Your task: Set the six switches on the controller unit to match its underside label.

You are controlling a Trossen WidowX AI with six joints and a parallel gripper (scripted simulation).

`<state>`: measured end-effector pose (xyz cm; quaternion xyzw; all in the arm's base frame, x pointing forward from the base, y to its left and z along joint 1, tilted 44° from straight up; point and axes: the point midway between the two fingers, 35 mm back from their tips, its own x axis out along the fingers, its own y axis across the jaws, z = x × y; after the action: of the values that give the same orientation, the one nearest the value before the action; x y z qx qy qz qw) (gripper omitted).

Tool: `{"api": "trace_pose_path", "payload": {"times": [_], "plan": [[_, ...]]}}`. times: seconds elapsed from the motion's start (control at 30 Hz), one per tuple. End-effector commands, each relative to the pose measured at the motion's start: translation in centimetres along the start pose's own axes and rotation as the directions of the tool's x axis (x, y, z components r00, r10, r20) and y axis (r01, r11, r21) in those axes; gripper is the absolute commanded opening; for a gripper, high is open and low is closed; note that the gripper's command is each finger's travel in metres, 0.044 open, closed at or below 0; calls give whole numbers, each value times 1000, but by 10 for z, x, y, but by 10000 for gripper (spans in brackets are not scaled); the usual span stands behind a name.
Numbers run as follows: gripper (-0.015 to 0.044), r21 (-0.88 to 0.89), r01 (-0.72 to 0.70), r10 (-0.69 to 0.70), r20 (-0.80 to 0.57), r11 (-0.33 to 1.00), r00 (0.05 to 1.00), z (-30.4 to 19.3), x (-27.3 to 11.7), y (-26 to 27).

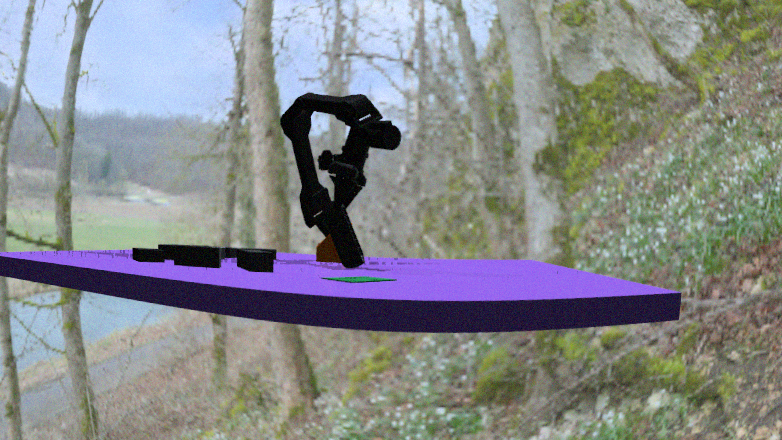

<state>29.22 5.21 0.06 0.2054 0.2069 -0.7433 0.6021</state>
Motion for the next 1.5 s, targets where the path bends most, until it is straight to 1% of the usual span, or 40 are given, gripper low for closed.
{"api": "trace_pose_path", "payload": {"times": [0.0, 0.43, 1.47], "plan": [[336, 7, 0, 0, 0, 1000, 1000, -7, -3, 1], [336, 7, 0, 0, 21, 1000, 1000, -18, -7, 1], [336, 7, 0, 0, -52, 1000, 999, -40, -14, 1]]}}
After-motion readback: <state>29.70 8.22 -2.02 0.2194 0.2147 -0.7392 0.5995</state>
